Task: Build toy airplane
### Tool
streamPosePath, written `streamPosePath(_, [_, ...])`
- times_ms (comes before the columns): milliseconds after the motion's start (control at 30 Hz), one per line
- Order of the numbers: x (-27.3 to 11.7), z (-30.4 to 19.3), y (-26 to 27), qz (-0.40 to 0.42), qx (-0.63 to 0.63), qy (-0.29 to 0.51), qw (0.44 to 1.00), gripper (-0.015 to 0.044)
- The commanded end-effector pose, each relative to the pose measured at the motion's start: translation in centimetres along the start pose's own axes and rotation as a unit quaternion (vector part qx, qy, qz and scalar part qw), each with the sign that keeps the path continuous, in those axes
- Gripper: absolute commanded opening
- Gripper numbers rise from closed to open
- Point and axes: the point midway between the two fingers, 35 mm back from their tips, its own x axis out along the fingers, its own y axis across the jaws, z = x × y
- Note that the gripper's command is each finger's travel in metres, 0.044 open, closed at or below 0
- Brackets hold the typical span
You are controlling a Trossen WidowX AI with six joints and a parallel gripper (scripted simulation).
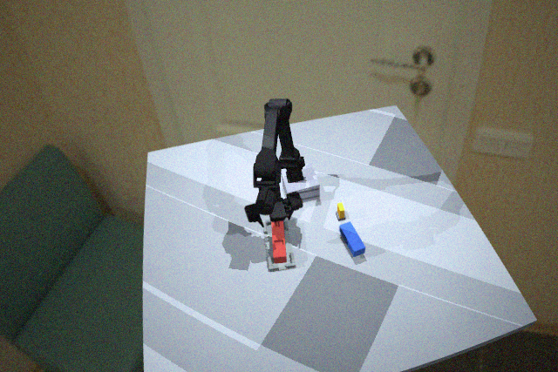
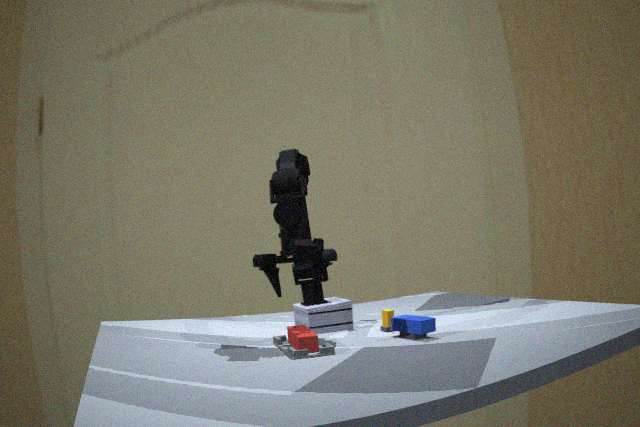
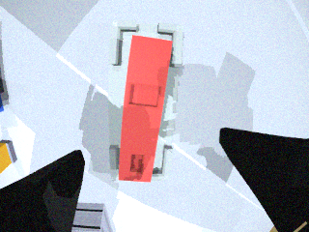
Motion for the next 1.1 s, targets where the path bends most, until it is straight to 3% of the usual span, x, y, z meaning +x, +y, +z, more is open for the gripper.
streamPosePath(0, [0.0,0.6,0.6,0.0,-0.009,0.002,1.0,0.044])
streamPosePath(300, [0.8,7.7,12.4,0.007,-0.009,-0.001,1.0,0.044])
streamPosePath(567, [1.6,9.3,24.8,0.01,-0.009,-0.001,1.0,0.044])
streamPosePath(767, [1.6,9.2,25.1,0.01,-0.009,-0.001,1.0,0.044])
streamPosePath(900, [4.9,9.3,25.2,0.009,-0.009,-0.001,1.0,0.044])
streamPosePath(1067, [5.1,9.2,25.2,0.009,-0.009,-0.001,1.0,0.044])
